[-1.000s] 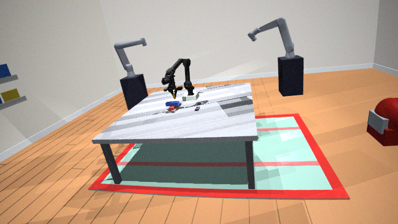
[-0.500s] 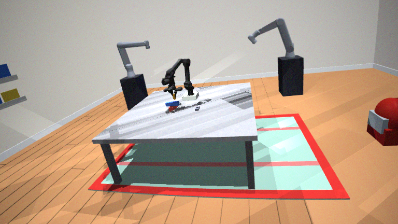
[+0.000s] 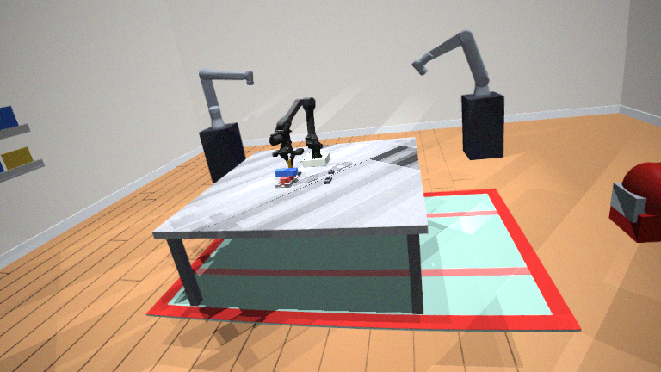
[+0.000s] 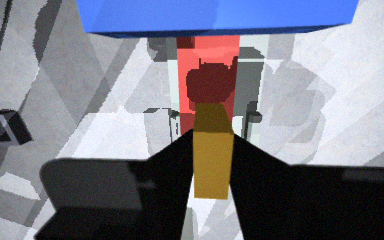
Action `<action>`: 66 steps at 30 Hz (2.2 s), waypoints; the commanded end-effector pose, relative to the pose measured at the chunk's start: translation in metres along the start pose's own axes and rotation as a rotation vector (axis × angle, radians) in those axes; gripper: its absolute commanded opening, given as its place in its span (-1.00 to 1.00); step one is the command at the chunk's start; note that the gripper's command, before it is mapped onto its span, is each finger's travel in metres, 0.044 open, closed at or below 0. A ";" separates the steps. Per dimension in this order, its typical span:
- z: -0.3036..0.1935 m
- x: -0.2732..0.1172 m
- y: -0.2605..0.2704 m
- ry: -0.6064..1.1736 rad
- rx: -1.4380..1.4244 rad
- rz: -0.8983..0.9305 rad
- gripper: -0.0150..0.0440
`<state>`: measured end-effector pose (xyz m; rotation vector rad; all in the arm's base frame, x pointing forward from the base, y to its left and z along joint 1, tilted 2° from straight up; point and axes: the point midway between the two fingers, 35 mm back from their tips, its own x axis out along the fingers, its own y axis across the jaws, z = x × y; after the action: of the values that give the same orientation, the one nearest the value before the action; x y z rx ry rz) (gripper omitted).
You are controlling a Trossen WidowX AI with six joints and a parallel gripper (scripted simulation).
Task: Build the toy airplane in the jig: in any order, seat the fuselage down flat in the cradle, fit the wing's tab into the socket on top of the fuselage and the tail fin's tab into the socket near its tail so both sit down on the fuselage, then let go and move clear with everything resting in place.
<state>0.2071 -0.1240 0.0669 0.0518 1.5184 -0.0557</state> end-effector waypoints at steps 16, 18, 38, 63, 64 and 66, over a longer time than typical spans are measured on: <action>-0.001 0.009 0.001 0.006 -0.001 0.003 -0.39; -0.001 0.009 0.001 0.006 -0.001 0.003 -0.49; -0.001 0.009 0.001 0.006 -0.001 0.003 0.39; -0.001 -0.082 -0.001 0.009 0.000 0.007 0.39; -0.001 -0.082 -0.001 0.009 0.000 0.007 0.39; -0.001 -0.082 -0.001 0.009 0.000 0.007 0.39</action>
<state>0.2012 -0.1247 0.1453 0.0631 1.5352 -0.0532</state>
